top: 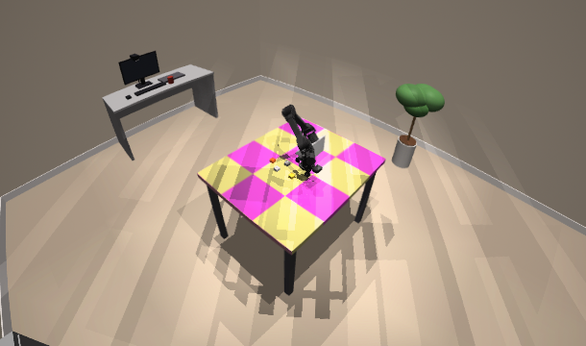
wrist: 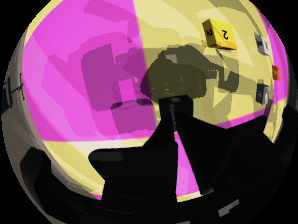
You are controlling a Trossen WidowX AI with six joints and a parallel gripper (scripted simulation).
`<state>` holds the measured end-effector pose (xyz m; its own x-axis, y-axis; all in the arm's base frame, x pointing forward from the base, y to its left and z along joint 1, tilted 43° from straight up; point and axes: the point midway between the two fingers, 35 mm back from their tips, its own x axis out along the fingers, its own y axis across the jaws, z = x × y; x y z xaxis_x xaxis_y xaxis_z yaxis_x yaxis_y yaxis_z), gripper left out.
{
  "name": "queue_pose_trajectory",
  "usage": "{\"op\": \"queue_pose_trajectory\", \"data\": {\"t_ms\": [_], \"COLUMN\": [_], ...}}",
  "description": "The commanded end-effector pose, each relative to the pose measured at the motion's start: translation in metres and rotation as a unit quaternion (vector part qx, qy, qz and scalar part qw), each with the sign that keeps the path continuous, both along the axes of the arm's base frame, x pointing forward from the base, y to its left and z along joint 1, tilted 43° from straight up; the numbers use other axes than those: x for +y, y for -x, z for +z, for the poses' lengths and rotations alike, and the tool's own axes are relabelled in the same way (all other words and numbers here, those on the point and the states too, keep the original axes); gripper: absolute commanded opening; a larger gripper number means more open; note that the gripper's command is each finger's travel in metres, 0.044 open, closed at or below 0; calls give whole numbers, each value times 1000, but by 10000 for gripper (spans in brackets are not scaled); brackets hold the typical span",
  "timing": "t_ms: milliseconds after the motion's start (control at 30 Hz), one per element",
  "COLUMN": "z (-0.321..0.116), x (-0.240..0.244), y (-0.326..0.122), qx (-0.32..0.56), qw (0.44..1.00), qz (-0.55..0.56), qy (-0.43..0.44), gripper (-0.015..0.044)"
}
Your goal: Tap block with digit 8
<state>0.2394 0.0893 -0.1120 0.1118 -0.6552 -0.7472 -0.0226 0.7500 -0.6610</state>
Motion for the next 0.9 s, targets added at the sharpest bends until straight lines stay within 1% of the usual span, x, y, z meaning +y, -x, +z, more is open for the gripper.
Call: {"op": "queue_pose_trajectory", "data": {"t_ms": [0,133,233,367,433,567,733,833,867], "z": [-3,-4,16,19,19,24,33,34,34], "x": [-4,-4,14,16,24,69,117,123,123], "y": [0,0,3,4,2,0,8,10,10], "qx": [1,1,2,2,1,0,2,2,2], "qw": [1000,1000,1000,1000,1000,1000,1000,1000,1000], "qz": [3,3,2,3,5,9,4,3,3], "qy": [2,2,1,2,0,-5,-3,-3,-3], "gripper": [20,20,20,20,73,178,309,387,387]}}
